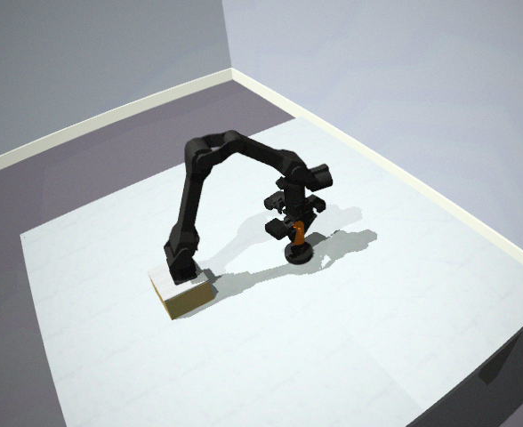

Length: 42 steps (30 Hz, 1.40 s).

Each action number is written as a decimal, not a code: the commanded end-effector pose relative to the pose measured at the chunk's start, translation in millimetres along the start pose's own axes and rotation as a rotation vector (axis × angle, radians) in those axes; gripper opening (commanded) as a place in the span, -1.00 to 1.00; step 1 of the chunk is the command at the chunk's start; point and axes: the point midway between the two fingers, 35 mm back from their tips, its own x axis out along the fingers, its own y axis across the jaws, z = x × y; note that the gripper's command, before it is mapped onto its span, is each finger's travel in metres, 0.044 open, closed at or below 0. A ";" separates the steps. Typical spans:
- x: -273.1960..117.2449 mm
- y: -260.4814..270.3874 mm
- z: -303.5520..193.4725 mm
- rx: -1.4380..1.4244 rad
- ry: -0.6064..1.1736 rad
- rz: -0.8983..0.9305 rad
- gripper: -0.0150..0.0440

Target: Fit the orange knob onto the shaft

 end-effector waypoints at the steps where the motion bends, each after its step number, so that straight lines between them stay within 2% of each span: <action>1: 1.2 0.8 0.3 -0.011 -0.001 -0.002 -0.49; 27: -3.8 1.0 0.3 -0.011 -0.001 -0.002 -0.49; 34: -2.9 -1.4 -0.3 -0.210 -0.001 -0.002 -0.49; 42: 0.1 -1.4 0.1 -0.221 -0.001 -0.002 -0.49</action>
